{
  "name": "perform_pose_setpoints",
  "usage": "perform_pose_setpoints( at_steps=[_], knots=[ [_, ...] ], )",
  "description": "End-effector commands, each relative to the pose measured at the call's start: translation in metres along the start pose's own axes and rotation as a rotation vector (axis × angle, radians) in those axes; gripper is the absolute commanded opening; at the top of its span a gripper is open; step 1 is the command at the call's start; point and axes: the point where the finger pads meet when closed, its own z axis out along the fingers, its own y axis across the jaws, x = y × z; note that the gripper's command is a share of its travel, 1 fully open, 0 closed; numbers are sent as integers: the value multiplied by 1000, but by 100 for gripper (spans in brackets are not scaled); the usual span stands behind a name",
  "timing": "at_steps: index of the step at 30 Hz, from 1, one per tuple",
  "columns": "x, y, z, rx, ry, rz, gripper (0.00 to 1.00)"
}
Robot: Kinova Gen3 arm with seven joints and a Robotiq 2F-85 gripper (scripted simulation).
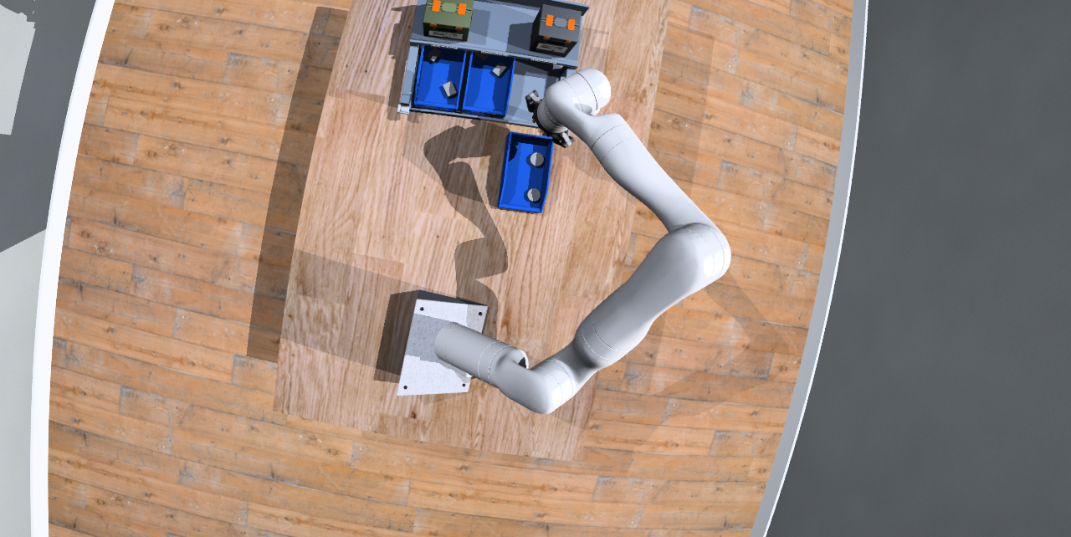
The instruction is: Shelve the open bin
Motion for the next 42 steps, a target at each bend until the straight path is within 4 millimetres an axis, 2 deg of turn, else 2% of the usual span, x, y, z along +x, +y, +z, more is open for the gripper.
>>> perform_pose_setpoints(
  at_steps=[1, 6, 11, 23, 28, 40, 42],
  knots=[
    [0, -1, -1, 2, 2, 4, 39],
    [0, -1, -1, 2, 2, 4, 39],
    [-9, 1, -3, 2, 2, 264, 39],
    [-9, 1, -3, 2, 2, 264, 39],
    [-14, 2, -4, 2, 1, 524, 39],
    [-14, 2, -4, 2, 1, 524, 39],
    [-15, 2, -4, 1, 1, 629, 39]
  ],
)
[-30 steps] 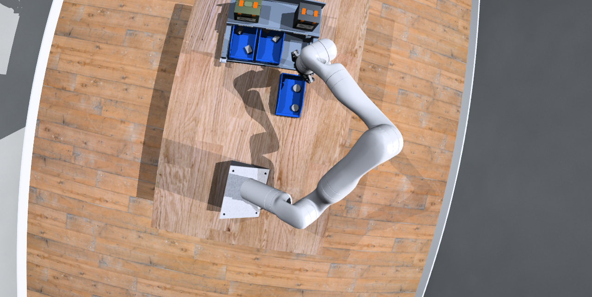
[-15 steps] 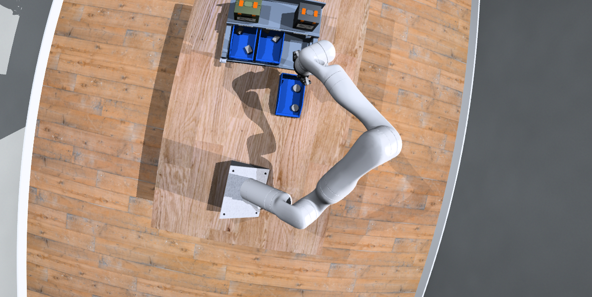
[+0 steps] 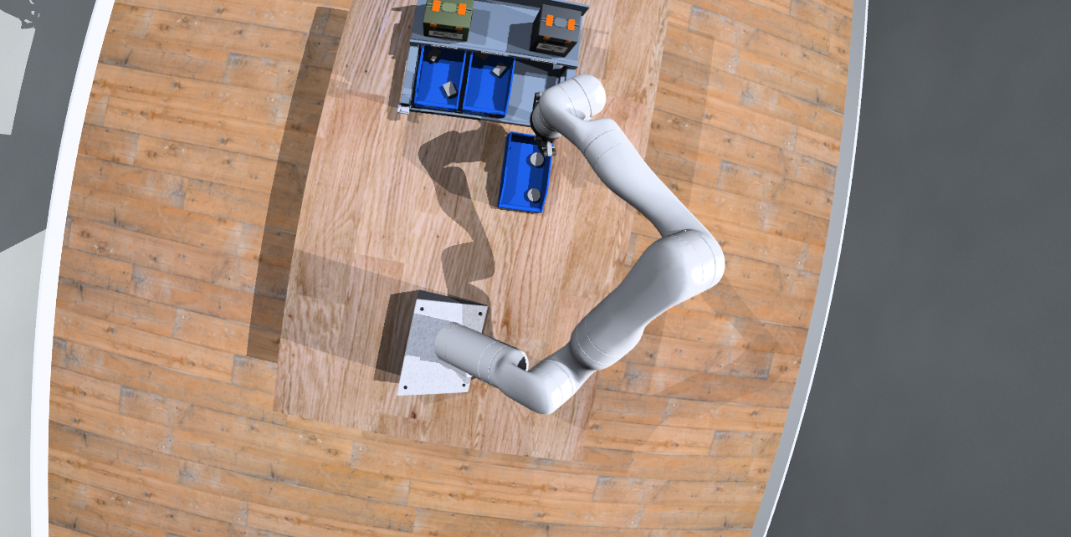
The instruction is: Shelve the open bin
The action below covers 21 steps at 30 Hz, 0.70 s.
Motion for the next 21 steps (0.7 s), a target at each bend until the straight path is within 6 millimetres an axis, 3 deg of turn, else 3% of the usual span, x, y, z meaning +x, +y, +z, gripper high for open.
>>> perform_pose_setpoints(
  at_steps=[1, 3, 21],
  knots=[
    [-1, 0, -1, 2, 0, 144, 39],
    [-2, 1, -1, 2, 0, 248, 39],
    [-2, 1, -1, 2, 0, 248, 39]
  ],
)
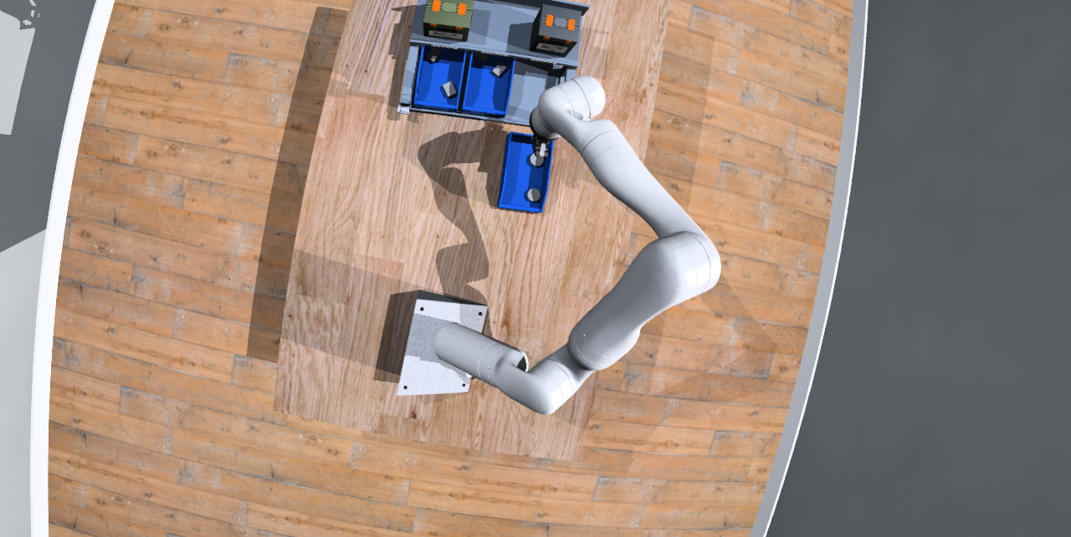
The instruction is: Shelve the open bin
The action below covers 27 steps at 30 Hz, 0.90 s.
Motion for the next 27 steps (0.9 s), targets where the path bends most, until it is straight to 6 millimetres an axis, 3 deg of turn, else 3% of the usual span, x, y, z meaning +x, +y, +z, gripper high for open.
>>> perform_pose_setpoints(
  at_steps=[1, 27],
  knots=[
    [0, 0, -1, 2, -1, 0, 39],
    [-2, 3, -2, 2, 0, 9, 39]
  ],
)
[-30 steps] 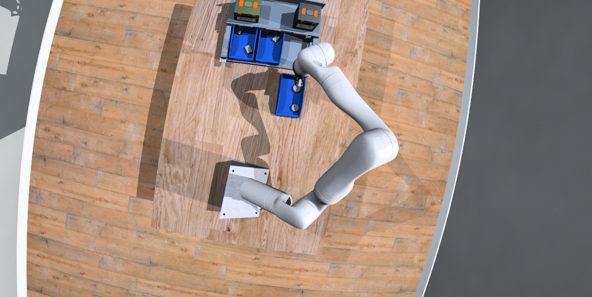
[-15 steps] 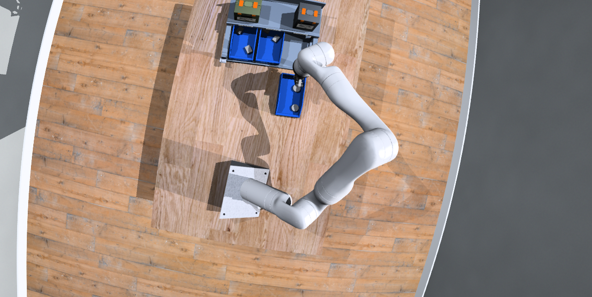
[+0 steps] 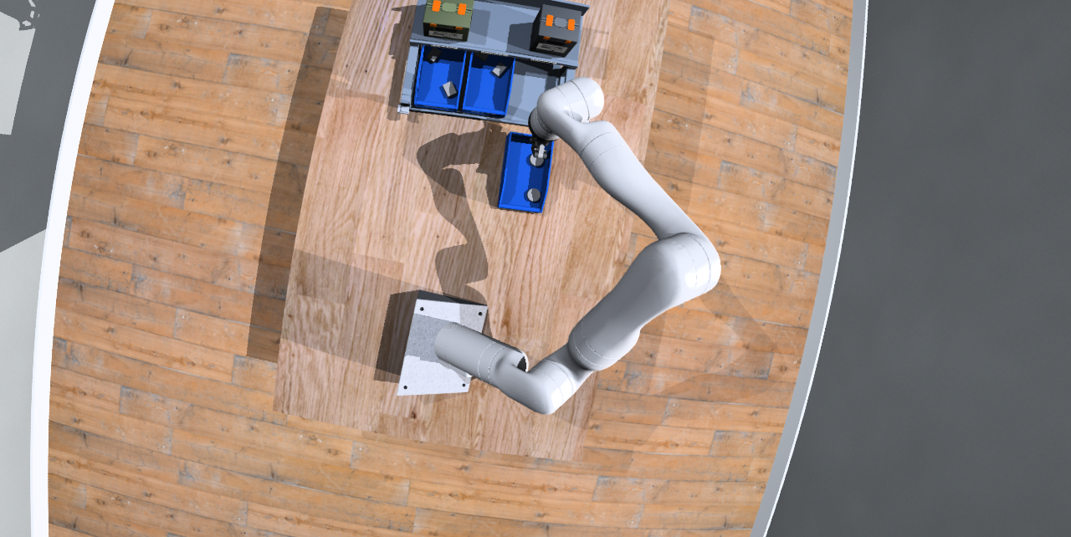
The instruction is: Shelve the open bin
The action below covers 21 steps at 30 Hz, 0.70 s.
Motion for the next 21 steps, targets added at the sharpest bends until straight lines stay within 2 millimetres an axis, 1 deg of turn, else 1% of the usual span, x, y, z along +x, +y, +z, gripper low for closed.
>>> perform_pose_setpoints(
  at_steps=[1, 6, 18, 21],
  knots=[
    [0, 0, -1, 2, -1, 0, 39],
    [0, -1, 9, 2, -1, 0, 39],
    [0, -1, 9, 2, -1, 0, 39],
    [0, -1, 15, 2, -1, 0, 39]
  ],
)
